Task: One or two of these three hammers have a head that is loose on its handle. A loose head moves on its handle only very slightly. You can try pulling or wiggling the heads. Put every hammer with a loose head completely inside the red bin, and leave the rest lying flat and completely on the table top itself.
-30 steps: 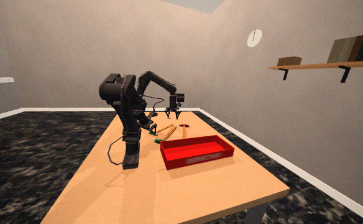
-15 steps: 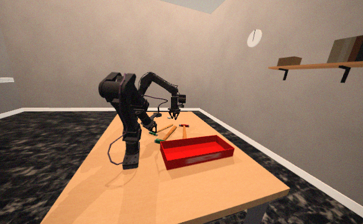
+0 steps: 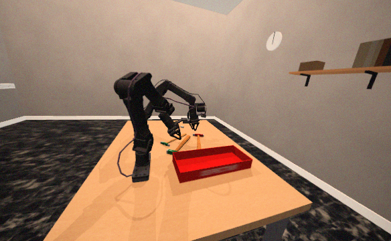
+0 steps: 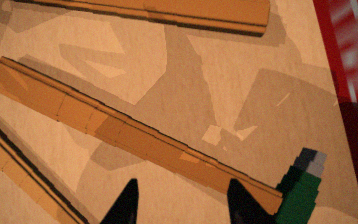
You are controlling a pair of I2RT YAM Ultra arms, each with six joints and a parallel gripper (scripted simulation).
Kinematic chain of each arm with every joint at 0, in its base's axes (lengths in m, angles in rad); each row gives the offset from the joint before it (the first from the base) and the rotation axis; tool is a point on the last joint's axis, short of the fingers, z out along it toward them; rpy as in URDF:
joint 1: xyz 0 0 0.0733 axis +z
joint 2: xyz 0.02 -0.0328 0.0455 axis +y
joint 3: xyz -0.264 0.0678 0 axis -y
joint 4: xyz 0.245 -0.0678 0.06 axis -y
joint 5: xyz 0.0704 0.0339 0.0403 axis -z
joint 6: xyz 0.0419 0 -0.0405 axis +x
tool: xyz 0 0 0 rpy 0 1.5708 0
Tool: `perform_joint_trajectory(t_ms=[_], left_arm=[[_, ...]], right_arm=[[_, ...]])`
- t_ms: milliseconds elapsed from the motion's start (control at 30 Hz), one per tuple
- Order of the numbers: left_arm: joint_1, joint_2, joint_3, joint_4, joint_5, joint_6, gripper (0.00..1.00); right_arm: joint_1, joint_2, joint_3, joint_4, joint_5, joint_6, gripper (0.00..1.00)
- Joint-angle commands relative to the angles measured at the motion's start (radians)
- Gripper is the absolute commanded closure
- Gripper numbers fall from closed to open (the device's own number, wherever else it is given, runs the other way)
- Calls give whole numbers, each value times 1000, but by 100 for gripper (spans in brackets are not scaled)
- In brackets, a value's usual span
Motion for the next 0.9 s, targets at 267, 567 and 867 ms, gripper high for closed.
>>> perform_joint_trajectory(t_ms=[267,567,867], left_arm=[[15,74,105,70,-19,270,58],[19,134,171,98,-17,425,58],[23,174,212,111,-16,513,58]], right_arm=[[-209,201,222,-128,-33,387,48],[-387,378,408,-247,-179,654,48],[-526,512,551,-340,-359,865,48]])
